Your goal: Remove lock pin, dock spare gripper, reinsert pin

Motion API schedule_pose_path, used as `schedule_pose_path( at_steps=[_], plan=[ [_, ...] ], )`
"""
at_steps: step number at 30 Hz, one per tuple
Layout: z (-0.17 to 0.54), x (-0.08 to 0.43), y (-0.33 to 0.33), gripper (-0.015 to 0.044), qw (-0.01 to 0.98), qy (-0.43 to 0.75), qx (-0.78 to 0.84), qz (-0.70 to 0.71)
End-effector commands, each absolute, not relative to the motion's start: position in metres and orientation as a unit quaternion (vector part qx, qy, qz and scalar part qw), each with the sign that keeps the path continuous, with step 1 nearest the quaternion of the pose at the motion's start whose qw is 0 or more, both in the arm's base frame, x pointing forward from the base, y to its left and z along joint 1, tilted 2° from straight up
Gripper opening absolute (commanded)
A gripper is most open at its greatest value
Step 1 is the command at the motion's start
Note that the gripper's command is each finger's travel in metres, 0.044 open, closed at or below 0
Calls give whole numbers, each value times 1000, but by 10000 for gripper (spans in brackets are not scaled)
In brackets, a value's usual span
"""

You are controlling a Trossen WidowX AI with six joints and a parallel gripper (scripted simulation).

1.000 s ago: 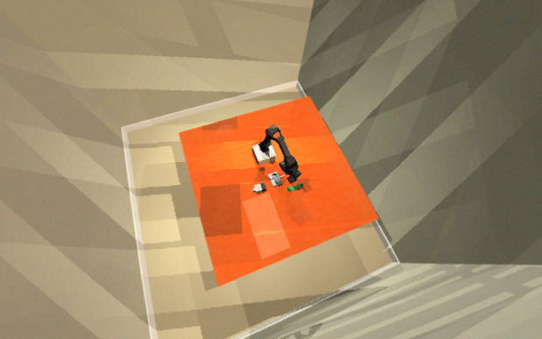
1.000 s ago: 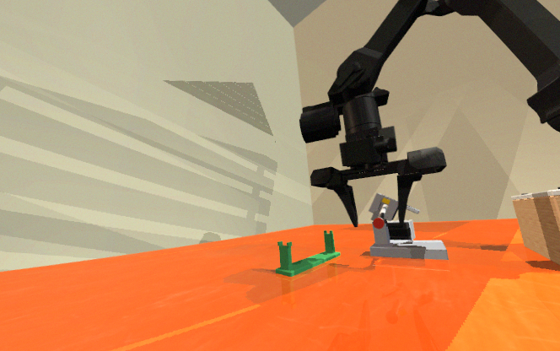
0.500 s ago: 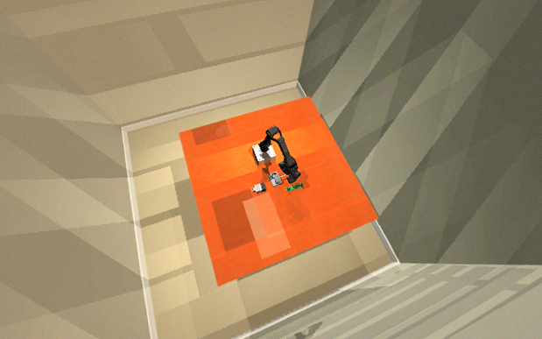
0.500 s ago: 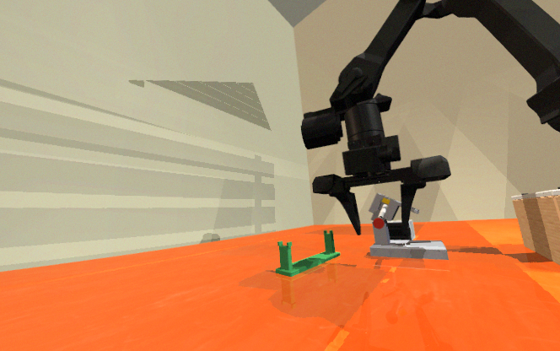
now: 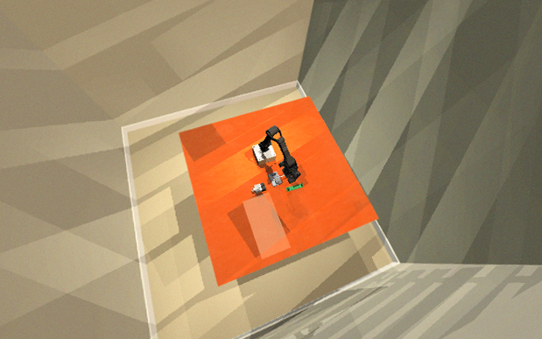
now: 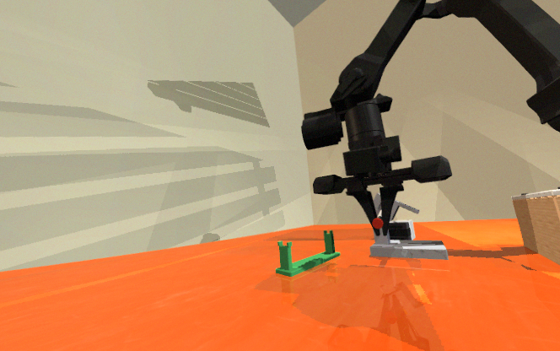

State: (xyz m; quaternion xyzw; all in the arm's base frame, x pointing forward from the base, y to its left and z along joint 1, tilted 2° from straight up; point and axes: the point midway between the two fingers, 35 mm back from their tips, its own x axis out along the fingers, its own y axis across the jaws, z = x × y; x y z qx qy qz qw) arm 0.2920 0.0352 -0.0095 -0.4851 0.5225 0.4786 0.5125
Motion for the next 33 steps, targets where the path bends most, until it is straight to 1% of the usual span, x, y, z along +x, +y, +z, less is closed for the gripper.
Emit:
schedule_pose_path(
  at_steps=[1, 8, 20, 33],
  plan=[
    [-10, 292, 35, 0, 513, 524, -483, 478],
    [-9, 292, 36, 0, 519, 520, -477, 482],
    [2, 295, 41, 0, 569, 481, -427, 514],
    [6, 297, 49, 0, 574, 476, -421, 517]
  ],
)
